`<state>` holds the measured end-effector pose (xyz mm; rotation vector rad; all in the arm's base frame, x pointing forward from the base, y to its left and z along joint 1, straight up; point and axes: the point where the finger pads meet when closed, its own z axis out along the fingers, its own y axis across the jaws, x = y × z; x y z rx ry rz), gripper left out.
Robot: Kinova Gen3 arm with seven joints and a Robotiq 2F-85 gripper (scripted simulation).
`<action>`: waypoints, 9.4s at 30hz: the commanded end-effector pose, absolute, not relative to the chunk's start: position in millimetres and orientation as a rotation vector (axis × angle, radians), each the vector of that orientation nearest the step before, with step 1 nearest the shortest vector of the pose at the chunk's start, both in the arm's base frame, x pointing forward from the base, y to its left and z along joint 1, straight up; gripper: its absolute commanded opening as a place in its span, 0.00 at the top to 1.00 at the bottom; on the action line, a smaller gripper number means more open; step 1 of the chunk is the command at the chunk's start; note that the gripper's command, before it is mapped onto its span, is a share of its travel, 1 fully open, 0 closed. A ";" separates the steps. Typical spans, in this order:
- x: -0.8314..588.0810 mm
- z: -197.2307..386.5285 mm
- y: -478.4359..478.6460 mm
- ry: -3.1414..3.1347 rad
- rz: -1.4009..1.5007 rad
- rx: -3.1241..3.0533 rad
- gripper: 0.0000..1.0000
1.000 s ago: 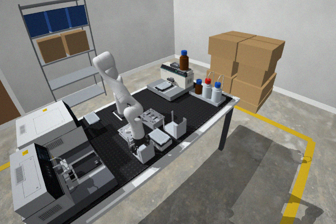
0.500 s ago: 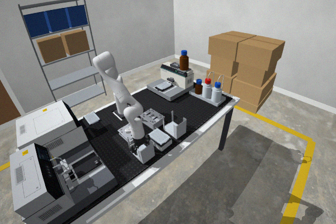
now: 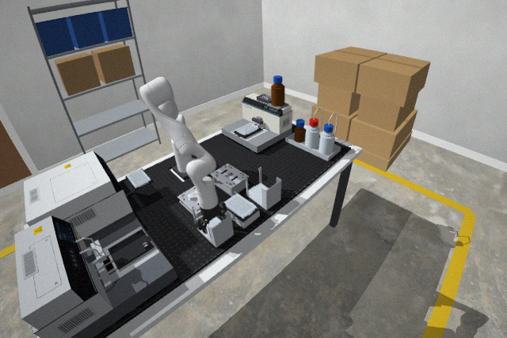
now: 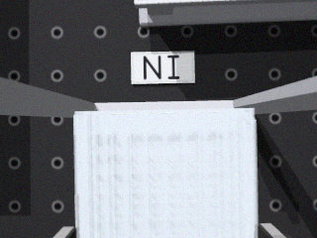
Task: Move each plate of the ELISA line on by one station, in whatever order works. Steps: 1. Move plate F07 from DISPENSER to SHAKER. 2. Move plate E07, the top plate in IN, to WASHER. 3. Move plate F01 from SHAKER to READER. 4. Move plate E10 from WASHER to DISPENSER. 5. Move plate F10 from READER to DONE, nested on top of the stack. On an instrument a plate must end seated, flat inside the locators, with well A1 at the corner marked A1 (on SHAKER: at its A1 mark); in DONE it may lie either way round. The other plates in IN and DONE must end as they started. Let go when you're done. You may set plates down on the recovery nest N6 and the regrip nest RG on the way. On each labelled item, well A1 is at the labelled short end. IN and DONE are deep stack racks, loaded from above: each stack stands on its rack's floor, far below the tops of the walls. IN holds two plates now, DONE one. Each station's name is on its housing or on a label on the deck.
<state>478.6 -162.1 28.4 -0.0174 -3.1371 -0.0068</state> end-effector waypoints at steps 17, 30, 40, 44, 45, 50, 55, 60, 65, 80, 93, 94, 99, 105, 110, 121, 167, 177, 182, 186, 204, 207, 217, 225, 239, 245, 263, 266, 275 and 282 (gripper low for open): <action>479.4 35.2 -162.4 -3.139 -0.005 -0.017 0.06; 479.4 39.9 -162.4 -3.139 -0.005 -0.017 0.06; 479.4 46.5 -162.4 -3.139 -0.005 -0.017 0.06; 479.4 49.2 -162.4 -3.139 -0.005 -0.017 0.06; 479.4 49.2 -162.4 -3.139 -0.005 -0.017 0.06; 479.4 51.9 -162.4 -3.139 -0.005 -0.017 0.06; 479.4 55.2 -162.4 -3.139 -0.005 -0.017 0.06; 479.4 58.5 -162.4 -3.139 -0.005 -0.017 0.06; 479.4 60.5 -162.4 -3.139 -0.005 -0.017 0.06; 479.4 69.2 -162.5 -3.139 -0.005 -0.017 0.06; 479.5 77.9 -162.5 -3.139 -0.005 -0.017 0.06; 479.5 78.5 -162.5 -3.139 -0.005 -0.017 0.06; 479.5 80.5 -162.5 -3.139 -0.005 -0.017 0.06; 479.5 84.5 -162.5 -3.139 -0.005 -0.017 0.06; 479.5 87.9 -162.5 -3.139 -0.005 -0.017 0.06; 479.5 93.9 -162.6 -3.139 -0.005 -0.017 0.06; 479.6 120.5 -162.7 -3.139 -0.005 -0.017 0.06; 479.6 127.2 -162.7 -3.139 -0.005 -0.017 0.06; 479.6 129.2 -162.7 -3.139 -0.005 -0.017 0.06; 479.6 131.9 -162.7 -3.139 -0.005 -0.017 0.06; 479.7 144.6 -162.8 -3.139 -0.005 -0.017 0.06; 479.7 148.6 -162.8 -3.139 -0.005 -0.017 0.06; 479.7 159.2 -162.8 -3.139 -0.005 -0.017 0.06; 479.7 169.9 -162.9 -3.139 -0.005 -0.017 0.06; 479.8 185.9 -162.9 -3.139 -0.005 -0.017 0.06; 479.8 193.9 -162.9 -3.139 -0.005 -0.017 0.06; 479.8 205.8 -163.0 -3.139 -0.005 -0.017 0.06; 476.8 206.0 -168.9 -3.139 -0.005 -0.054 0.06; 464.6 206.0 -192.6 -3.133 -0.005 -0.200 0.06; 454.1 205.9 -213.1 -3.122 -0.005 -0.328 0.06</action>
